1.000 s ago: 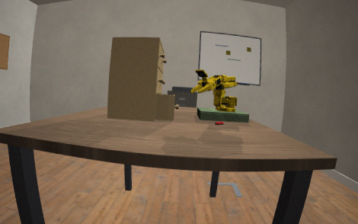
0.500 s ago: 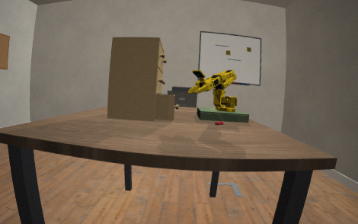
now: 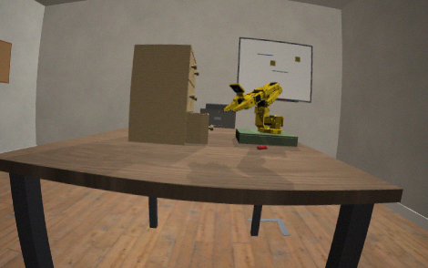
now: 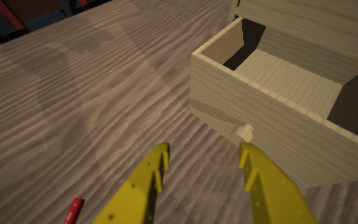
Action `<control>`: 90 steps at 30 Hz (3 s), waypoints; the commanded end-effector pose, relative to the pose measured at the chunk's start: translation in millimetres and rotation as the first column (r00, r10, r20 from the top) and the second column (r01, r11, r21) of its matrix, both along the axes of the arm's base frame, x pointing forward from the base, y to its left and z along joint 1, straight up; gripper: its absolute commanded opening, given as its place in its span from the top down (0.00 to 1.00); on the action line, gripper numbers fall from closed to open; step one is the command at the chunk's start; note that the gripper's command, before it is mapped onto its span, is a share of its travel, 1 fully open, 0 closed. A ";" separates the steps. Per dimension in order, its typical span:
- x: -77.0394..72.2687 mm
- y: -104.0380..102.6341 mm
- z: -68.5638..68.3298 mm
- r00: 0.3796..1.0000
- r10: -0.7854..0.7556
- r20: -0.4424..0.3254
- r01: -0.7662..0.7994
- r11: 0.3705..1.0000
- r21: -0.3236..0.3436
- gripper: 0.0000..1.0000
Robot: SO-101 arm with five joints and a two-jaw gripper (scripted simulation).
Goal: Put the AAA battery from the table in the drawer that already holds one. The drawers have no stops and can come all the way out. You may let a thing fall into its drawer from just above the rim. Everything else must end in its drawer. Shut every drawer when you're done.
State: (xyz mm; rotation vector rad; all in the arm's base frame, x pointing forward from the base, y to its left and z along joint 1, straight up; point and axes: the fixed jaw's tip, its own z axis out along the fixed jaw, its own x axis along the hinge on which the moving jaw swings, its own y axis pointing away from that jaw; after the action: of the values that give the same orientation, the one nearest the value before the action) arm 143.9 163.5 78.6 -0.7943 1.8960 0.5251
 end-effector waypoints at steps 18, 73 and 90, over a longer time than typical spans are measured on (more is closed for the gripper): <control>18.6 5.9 -0.3 0.999 -0.040 0.029 0.039 0.999 0.027 0.79; 52.8 6.4 -39.7 0.990 -0.129 0.064 0.126 0.990 0.058 0.79; 57.2 0.4 -57.5 0.985 -0.158 0.076 0.152 0.986 0.068 0.79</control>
State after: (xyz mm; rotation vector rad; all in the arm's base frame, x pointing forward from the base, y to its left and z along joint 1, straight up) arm 197.0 165.3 21.6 -0.6275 1.8609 0.4541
